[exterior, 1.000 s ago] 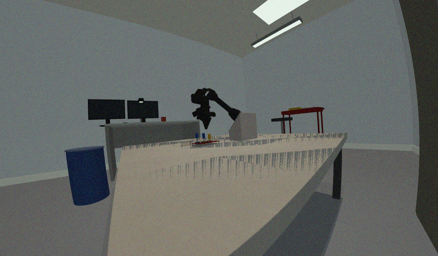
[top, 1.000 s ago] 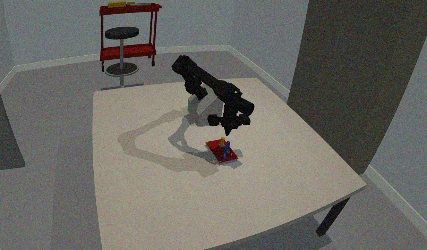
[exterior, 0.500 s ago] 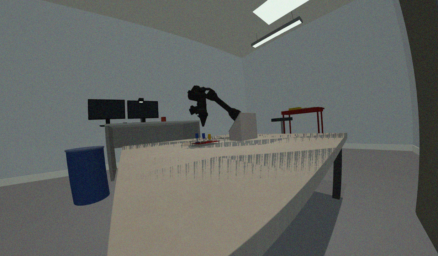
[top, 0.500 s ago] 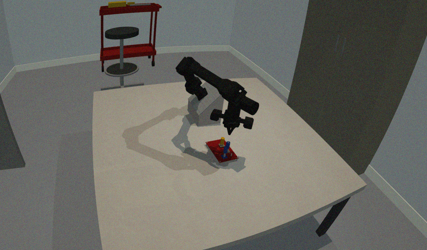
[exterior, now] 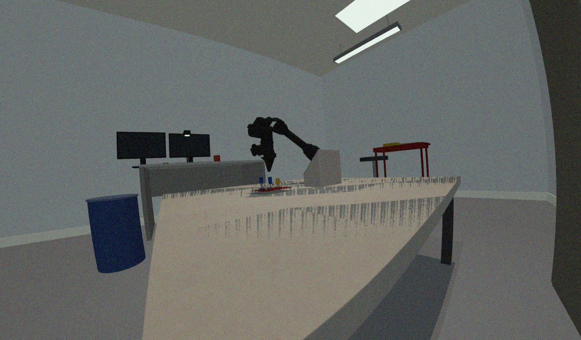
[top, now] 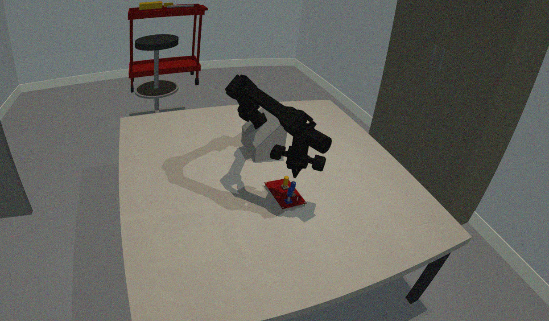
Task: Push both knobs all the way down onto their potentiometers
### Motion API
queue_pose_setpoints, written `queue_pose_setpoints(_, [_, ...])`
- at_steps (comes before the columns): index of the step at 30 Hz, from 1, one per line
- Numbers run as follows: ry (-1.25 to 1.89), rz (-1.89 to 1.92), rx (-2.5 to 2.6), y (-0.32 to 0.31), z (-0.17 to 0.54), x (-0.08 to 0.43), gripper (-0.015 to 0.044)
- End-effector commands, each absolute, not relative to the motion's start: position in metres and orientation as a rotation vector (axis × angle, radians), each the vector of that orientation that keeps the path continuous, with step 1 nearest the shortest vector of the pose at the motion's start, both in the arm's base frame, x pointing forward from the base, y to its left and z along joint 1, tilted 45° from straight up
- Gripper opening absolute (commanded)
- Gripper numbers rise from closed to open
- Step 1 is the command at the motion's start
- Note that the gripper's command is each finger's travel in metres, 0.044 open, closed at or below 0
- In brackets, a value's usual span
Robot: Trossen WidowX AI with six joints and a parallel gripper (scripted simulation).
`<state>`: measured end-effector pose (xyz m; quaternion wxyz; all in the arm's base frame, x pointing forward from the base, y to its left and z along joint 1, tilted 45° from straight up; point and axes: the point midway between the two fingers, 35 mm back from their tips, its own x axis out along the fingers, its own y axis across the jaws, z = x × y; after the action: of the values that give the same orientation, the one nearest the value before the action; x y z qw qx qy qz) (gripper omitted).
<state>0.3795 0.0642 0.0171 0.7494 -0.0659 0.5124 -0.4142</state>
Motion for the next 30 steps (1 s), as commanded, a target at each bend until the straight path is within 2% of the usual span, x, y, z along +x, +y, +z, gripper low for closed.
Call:
queue_pose_setpoints(1, [1.123, -0.906, -0.155, 0.060, 0.013, 0.379, 0.0000])
queue_pose_setpoints(30, [1.122, -0.907, -0.155, 0.048, 0.001, 0.381, 0.0000])
